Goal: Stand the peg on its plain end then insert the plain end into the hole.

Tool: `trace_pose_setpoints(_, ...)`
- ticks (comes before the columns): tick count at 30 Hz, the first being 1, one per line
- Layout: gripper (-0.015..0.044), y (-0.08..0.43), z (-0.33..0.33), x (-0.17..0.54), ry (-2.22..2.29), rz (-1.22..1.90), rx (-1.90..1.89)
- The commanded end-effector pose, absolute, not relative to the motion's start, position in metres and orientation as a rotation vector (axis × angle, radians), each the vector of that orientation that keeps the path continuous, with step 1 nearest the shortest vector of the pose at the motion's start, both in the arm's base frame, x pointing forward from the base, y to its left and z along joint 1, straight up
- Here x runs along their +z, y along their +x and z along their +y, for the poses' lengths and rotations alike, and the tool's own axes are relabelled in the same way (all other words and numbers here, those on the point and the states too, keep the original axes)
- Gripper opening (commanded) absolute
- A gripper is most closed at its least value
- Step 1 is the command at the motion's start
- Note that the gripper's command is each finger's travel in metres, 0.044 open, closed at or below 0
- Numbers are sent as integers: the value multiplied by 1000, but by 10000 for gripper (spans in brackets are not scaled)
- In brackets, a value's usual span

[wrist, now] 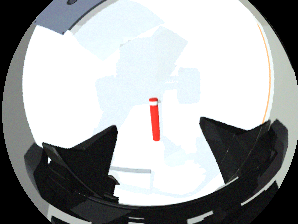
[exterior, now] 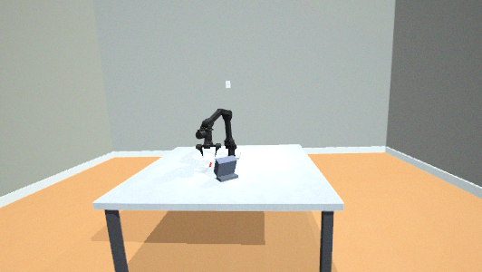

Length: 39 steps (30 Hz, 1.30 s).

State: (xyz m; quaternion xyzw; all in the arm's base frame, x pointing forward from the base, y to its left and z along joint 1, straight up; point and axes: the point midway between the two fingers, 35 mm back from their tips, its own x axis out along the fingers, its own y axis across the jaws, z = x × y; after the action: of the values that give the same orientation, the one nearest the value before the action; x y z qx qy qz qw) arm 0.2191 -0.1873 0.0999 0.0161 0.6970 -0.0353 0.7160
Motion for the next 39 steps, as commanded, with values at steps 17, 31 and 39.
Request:
trace_pose_setpoints(17, 440, 220, -188, 65, 48, 1549, -75)
trace_pose_setpoints(31, 440, 220, -188, 43, 49, 1550, -75)
trace_pose_setpoints(39, 440, 219, -187, 31, 49, 1550, -75)
